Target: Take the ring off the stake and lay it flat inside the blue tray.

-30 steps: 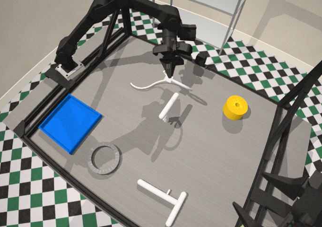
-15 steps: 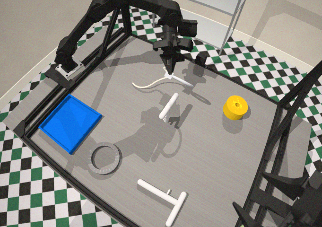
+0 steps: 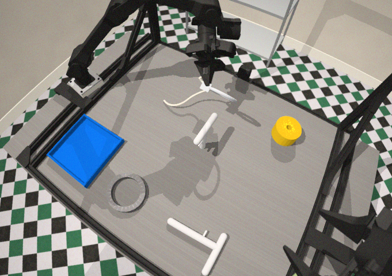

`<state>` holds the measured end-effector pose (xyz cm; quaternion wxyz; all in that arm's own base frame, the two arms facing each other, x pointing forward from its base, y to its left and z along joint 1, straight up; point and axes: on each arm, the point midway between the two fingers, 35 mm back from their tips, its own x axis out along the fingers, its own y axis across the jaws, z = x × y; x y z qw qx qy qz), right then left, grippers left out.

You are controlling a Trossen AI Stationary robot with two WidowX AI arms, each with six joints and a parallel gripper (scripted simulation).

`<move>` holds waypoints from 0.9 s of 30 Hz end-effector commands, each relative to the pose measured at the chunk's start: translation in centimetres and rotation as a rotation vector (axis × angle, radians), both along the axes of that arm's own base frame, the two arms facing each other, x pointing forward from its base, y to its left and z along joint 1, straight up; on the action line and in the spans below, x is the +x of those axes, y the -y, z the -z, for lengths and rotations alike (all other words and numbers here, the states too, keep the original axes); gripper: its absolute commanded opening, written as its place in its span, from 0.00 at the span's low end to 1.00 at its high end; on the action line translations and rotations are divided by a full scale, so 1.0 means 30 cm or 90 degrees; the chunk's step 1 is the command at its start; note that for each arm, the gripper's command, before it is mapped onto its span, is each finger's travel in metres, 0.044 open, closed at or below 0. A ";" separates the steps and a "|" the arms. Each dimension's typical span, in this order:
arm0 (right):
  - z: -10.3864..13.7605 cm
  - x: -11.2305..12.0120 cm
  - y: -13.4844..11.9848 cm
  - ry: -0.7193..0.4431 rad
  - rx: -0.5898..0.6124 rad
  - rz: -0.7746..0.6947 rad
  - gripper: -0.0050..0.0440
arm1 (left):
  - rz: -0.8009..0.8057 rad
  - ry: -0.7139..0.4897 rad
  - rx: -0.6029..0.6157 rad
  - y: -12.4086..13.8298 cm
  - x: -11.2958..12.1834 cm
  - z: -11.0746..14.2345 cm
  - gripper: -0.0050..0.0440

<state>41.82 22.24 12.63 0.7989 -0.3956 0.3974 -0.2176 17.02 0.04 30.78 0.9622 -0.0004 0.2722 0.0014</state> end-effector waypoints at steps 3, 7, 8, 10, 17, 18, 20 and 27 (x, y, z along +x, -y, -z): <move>-0.015 -0.012 -0.001 0.006 0.004 0.001 0.10 | 0.002 -0.002 0.000 0.001 -0.001 0.002 0.92; -0.015 -0.034 -0.001 0.006 0.004 0.001 0.10 | 0.002 -0.002 0.000 0.001 -0.001 0.002 0.92; -0.016 -0.039 0.000 0.006 0.004 0.001 0.10 | 0.002 -0.002 0.000 0.001 -0.001 0.002 0.92; -0.016 -0.050 0.000 0.006 0.005 0.001 0.10 | 0.002 -0.002 0.000 0.001 -0.001 0.002 0.92; -0.016 -0.078 0.002 0.005 0.005 0.000 0.10 | 0.002 -0.002 0.000 0.001 -0.001 0.002 0.92; -0.016 -0.083 0.003 0.005 0.005 0.000 0.10 | 0.002 -0.002 0.000 0.001 -0.001 0.002 0.92; -0.016 -0.094 0.004 0.005 0.005 0.000 0.10 | 0.002 -0.002 0.000 0.001 -0.001 0.002 0.92; -0.016 -0.132 0.009 0.005 0.006 0.000 0.10 | 0.002 -0.002 0.000 0.001 -0.001 0.002 0.92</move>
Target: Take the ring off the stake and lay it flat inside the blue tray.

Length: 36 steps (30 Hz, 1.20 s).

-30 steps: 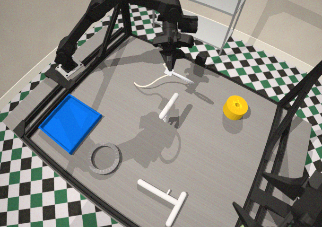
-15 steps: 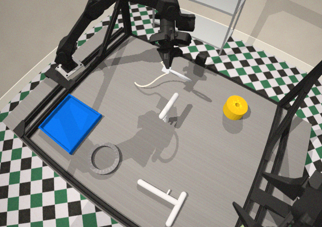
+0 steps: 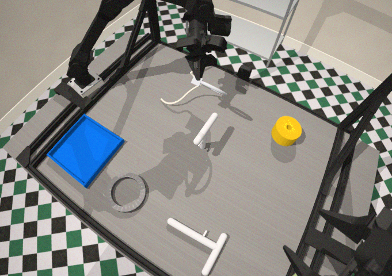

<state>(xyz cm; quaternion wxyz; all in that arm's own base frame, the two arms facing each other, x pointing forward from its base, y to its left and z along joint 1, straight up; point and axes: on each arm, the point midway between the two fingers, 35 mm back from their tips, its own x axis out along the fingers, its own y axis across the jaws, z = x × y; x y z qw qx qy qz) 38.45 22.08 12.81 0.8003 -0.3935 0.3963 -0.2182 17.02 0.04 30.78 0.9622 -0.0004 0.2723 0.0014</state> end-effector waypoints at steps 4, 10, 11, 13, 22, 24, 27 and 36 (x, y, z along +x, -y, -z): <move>-0.010 -0.031 0.006 0.002 0.003 0.000 0.10 | 0.002 -0.002 0.000 0.001 -0.001 0.002 0.92; -0.010 -0.064 0.012 0.002 0.003 0.000 0.10 | 0.002 -0.002 0.000 0.001 -0.001 0.002 0.92; -0.010 -0.069 0.013 0.002 0.003 0.000 0.10 | 0.002 -0.002 0.000 0.001 -0.001 0.002 0.92; -0.010 -0.080 0.016 0.002 0.003 0.000 0.10 | 0.002 -0.002 0.000 0.001 -0.001 0.002 0.92; -0.010 -0.117 0.025 0.002 0.003 0.000 0.10 | 0.002 -0.002 0.000 0.001 -0.001 0.002 0.92; -0.010 -0.128 0.029 0.002 0.003 0.000 0.10 | 0.002 -0.002 0.000 0.001 -0.001 0.002 0.92; -0.010 -0.143 0.033 0.003 0.003 0.000 0.10 | 0.002 -0.002 0.000 0.001 -0.001 0.002 0.92; -0.009 -0.190 0.050 0.003 0.002 0.000 0.10 | 0.002 -0.002 0.000 0.001 -0.001 0.002 0.92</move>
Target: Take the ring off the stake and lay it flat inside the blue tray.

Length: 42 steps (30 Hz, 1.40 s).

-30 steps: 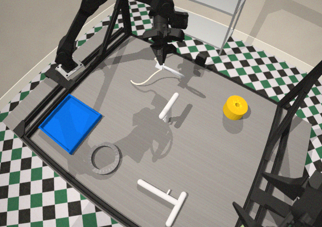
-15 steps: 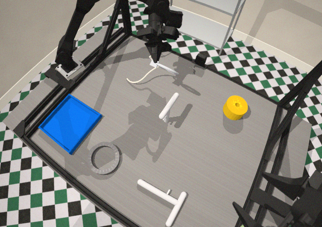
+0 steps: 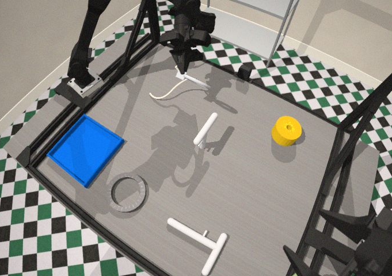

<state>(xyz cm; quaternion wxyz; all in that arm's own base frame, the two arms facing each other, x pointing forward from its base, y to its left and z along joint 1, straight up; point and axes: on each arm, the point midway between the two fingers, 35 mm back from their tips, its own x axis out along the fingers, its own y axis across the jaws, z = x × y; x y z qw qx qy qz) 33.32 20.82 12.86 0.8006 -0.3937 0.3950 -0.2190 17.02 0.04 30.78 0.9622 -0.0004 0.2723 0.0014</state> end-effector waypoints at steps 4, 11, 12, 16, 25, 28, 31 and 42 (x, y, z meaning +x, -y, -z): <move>-0.008 -0.030 0.012 0.002 0.002 0.000 0.10 | 0.002 -0.002 0.000 0.001 -0.001 0.002 0.92; -0.010 -0.026 0.061 0.020 0.057 0.056 0.10 | 0.002 -0.002 0.000 0.001 -0.001 0.002 0.92; -0.014 -0.027 0.082 0.028 0.079 0.079 0.10 | 0.002 -0.002 0.000 0.001 -0.001 0.002 0.92; -0.027 -0.035 0.159 0.061 0.167 0.171 0.10 | 0.002 -0.002 0.000 0.001 -0.001 0.002 0.92; -0.047 -0.065 0.282 0.127 0.312 0.340 0.10 | 0.002 -0.002 0.000 0.001 -0.001 0.002 0.92; -0.054 -0.082 0.330 0.157 0.370 0.414 0.10 | 0.002 -0.002 0.000 0.001 -0.001 0.002 0.92; -0.061 -0.103 0.374 0.188 0.427 0.489 0.10 | 0.002 -0.002 0.000 0.001 -0.001 0.002 0.92; -0.078 -0.169 0.477 0.277 0.570 0.704 0.10 | 0.002 -0.002 0.000 0.001 -0.001 0.002 0.92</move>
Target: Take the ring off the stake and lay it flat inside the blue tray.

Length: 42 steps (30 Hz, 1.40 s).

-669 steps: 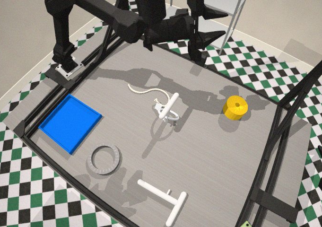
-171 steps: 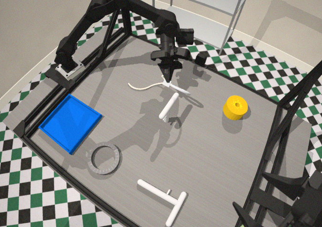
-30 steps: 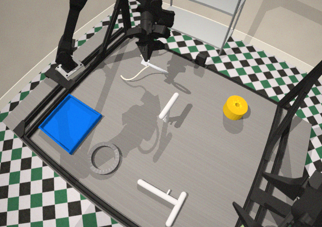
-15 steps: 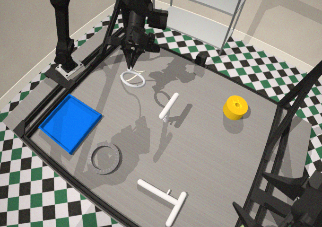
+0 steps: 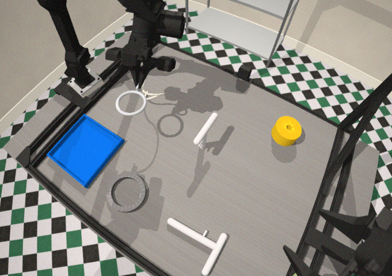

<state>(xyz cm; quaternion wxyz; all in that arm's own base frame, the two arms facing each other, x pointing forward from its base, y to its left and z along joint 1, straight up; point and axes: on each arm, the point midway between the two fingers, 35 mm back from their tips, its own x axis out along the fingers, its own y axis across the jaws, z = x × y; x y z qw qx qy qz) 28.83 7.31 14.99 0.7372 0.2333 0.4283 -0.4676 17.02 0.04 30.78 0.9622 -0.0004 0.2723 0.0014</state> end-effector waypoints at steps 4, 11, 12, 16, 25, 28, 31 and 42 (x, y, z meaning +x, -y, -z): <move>-0.007 -0.021 0.028 0.022 0.039 0.057 0.10 | 0.002 -0.002 0.000 0.001 -0.001 0.002 0.92; 0.015 -0.023 0.087 0.018 0.045 0.058 0.10 | 0.002 -0.002 0.000 0.001 -0.001 0.002 0.92; 0.022 -0.024 0.103 0.017 0.046 0.059 0.10 | 0.002 -0.002 0.000 0.001 -0.001 0.002 0.92; 0.048 -0.033 0.168 0.014 0.052 0.060 0.10 | 0.002 -0.002 0.000 0.001 -0.001 0.002 0.92; 0.109 -0.071 0.308 0.011 0.061 0.061 0.10 | 0.002 -0.002 0.000 0.001 -0.001 0.002 0.92; 0.116 -0.076 0.323 0.011 0.061 0.061 0.10 | 0.002 -0.002 0.000 0.001 -0.001 0.002 0.92; 0.137 -0.095 0.366 0.012 0.062 0.061 0.10 | 0.002 -0.002 0.000 0.001 -0.001 0.002 0.92; 0.216 -0.181 0.510 0.016 0.059 0.059 0.10 | 0.002 -0.002 0.000 0.001 -0.001 0.002 0.92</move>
